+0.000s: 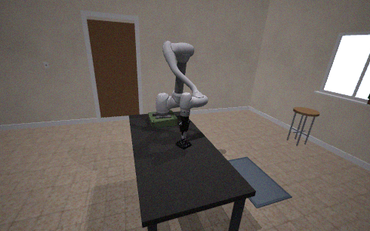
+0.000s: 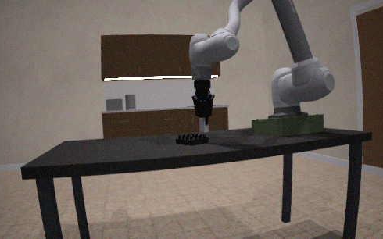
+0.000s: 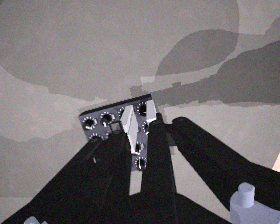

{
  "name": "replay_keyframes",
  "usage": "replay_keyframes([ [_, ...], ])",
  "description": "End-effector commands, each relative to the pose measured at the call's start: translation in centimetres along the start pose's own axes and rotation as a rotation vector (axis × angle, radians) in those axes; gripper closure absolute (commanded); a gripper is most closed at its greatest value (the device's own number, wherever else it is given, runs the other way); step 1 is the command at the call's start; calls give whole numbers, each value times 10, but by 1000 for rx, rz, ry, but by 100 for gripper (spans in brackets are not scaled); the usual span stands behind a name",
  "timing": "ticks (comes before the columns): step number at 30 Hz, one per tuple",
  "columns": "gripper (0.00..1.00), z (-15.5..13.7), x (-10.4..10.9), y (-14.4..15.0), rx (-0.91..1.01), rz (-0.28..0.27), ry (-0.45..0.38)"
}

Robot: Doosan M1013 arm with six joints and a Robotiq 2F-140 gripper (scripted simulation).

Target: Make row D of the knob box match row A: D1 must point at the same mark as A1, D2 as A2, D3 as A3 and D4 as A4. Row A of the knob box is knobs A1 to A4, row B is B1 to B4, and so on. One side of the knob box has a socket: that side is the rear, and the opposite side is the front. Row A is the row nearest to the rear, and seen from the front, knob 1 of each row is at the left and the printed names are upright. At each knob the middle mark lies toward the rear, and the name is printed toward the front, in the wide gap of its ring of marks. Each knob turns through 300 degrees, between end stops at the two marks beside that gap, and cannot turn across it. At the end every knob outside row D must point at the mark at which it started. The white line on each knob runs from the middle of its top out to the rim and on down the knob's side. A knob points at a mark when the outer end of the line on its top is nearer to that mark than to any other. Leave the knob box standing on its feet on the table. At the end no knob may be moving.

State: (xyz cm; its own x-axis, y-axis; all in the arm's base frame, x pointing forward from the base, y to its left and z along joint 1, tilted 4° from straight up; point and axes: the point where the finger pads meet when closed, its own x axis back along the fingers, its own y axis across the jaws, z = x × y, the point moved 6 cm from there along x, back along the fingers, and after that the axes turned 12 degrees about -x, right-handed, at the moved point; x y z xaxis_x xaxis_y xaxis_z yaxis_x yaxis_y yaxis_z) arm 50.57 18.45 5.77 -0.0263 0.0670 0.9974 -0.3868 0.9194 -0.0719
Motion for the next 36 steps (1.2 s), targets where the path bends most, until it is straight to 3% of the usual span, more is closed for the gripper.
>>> replay_keyframes([
  [1, 88, -1, 13, 1, 0, -4, -2],
  [19, 88, -1, 19, 1, 0, -4, -2],
  [20, 0, -1, 19, 1, 0, -4, -2],
  [30, 0, -1, 33, 1, 0, -4, -2],
  [36, 0, -1, 65, 1, 0, -4, -2],
])
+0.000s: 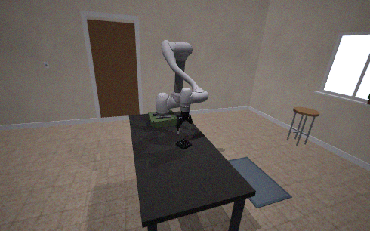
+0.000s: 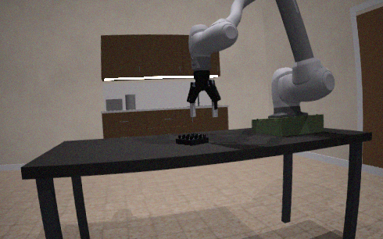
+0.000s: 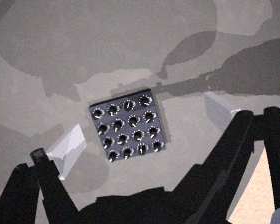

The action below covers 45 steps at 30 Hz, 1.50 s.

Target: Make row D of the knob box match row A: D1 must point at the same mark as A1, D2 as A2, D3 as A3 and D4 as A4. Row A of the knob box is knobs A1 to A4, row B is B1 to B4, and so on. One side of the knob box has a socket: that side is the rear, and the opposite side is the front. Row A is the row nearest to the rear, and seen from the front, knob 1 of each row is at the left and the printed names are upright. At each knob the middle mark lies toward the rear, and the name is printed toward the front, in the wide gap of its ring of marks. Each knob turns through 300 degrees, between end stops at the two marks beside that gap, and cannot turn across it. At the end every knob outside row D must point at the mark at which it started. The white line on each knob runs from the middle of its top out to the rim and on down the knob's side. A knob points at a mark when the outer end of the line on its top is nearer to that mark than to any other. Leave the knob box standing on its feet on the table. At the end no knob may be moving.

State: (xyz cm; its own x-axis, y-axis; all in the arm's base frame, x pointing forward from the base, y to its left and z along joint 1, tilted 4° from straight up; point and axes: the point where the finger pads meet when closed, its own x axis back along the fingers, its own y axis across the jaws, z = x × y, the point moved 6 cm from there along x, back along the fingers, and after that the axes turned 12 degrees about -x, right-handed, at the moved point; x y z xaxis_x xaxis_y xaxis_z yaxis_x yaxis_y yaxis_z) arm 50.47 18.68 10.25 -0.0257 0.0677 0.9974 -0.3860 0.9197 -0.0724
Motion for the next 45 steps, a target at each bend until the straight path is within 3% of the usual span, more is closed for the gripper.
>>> replay_keyframes([
  [1, 0, -1, 27, 2, 1, -4, -2],
  [8, 0, -1, 63, 2, 1, -4, -2],
  [14, 0, -1, 72, 1, 1, -4, -2],
  [45, 0, -1, 73, 1, 1, -4, -2],
])
